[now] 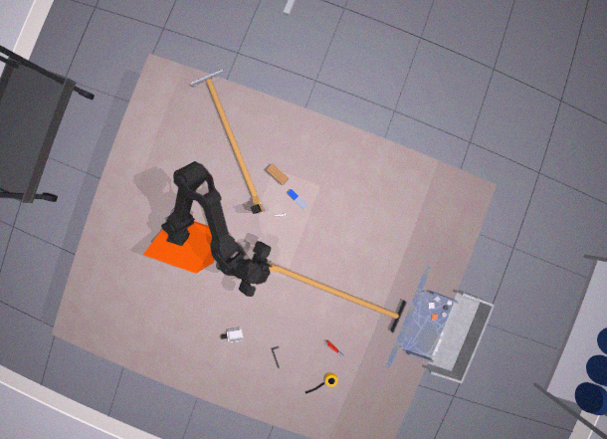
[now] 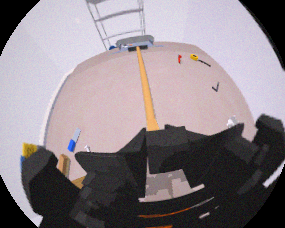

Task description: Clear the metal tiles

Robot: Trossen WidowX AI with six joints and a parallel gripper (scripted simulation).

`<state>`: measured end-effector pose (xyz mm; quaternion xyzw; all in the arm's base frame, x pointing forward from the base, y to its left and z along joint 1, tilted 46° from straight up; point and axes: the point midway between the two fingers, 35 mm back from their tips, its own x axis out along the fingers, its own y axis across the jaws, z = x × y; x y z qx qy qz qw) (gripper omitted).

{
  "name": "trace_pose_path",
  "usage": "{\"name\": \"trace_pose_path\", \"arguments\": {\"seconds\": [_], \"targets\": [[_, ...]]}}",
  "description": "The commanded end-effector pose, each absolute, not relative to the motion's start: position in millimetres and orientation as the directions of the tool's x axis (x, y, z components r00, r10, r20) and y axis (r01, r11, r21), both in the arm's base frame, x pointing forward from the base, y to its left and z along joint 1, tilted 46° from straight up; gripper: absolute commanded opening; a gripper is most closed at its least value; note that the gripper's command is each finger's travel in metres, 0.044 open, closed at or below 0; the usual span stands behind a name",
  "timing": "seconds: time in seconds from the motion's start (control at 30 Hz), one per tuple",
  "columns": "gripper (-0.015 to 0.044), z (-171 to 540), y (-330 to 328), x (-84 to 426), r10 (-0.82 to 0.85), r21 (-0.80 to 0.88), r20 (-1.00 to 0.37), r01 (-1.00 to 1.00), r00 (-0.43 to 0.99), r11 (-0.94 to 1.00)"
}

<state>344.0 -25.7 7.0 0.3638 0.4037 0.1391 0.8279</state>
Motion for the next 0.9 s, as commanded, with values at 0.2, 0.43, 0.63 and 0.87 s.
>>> {"name": "trace_pose_path", "arguments": {"seconds": [0.2, 0.43, 0.63, 0.87], "targets": [[0.0, 20.7, -16.6, 343.7, 0.527, 0.718, -0.555, 0.049, 0.644, 0.695], [0.0, 26.8, -10.2, 342.1, 0.528, 0.719, -0.552, 0.048, 0.645, 0.693], [0.0, 30.0, -7.0, 341.7, 0.53, 0.72, -0.551, 0.047, 0.645, 0.692], [0.0, 32.5, -5.3, 345.6, 0.532, 0.721, -0.55, 0.044, 0.644, 0.692]]}}
